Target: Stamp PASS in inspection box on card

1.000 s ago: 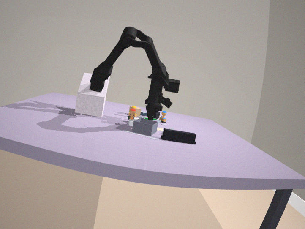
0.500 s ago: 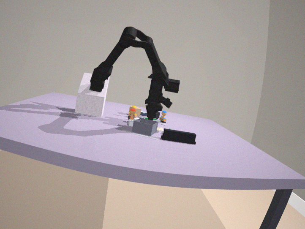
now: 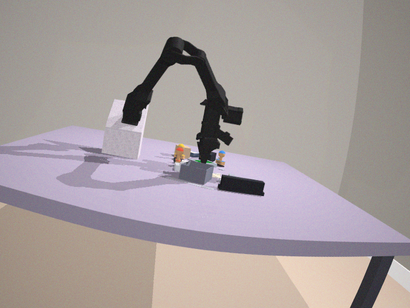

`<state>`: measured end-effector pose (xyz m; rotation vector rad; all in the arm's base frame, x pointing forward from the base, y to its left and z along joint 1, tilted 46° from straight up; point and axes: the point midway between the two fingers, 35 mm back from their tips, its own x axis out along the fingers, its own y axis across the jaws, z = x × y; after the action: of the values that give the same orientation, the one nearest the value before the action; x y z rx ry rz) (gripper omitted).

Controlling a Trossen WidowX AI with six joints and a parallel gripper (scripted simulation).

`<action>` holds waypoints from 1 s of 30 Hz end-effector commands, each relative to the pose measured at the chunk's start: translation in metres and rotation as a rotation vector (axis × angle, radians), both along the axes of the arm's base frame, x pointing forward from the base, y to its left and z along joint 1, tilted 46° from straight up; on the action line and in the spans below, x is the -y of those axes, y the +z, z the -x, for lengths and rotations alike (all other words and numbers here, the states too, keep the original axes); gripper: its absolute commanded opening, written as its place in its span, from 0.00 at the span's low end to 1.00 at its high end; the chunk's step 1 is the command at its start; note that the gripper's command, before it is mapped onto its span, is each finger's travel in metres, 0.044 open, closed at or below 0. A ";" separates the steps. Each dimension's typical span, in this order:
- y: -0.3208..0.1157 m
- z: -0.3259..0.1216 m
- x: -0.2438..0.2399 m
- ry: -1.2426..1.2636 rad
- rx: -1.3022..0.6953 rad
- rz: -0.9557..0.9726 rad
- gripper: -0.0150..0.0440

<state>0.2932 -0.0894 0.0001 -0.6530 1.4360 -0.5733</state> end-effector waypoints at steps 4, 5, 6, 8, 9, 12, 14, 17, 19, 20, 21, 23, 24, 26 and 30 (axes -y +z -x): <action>0.006 -0.001 -0.006 -0.003 0.005 0.000 0.25; 0.007 -0.001 -0.007 -0.003 0.005 0.000 0.25; 0.008 -0.001 -0.008 -0.003 0.005 0.000 0.25; 0.010 -0.001 -0.010 -0.002 0.005 -0.001 0.25; 0.011 -0.001 -0.012 -0.002 0.005 -0.001 0.25; 0.014 -0.001 -0.015 -0.002 0.005 -0.002 0.25; 0.016 -0.001 -0.017 -0.002 0.005 -0.002 0.25; 0.019 -0.001 -0.021 -0.002 0.005 -0.002 0.25; 0.021 -0.001 -0.023 -0.002 0.005 -0.003 0.25; 0.023 -0.001 -0.024 -0.002 0.005 -0.003 0.25; 0.024 -0.001 -0.025 -0.002 0.005 -0.003 0.25; 0.026 -0.001 -0.028 -0.002 0.005 -0.003 0.25; 0.027 0.000 -0.029 -0.002 0.005 -0.003 0.25; 0.029 0.000 -0.031 -0.002 0.005 -0.003 0.25; 0.034 0.001 -0.036 -0.003 0.005 -0.002 0.25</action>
<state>0.2912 -0.0578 0.0296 -0.6568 1.4413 -0.5739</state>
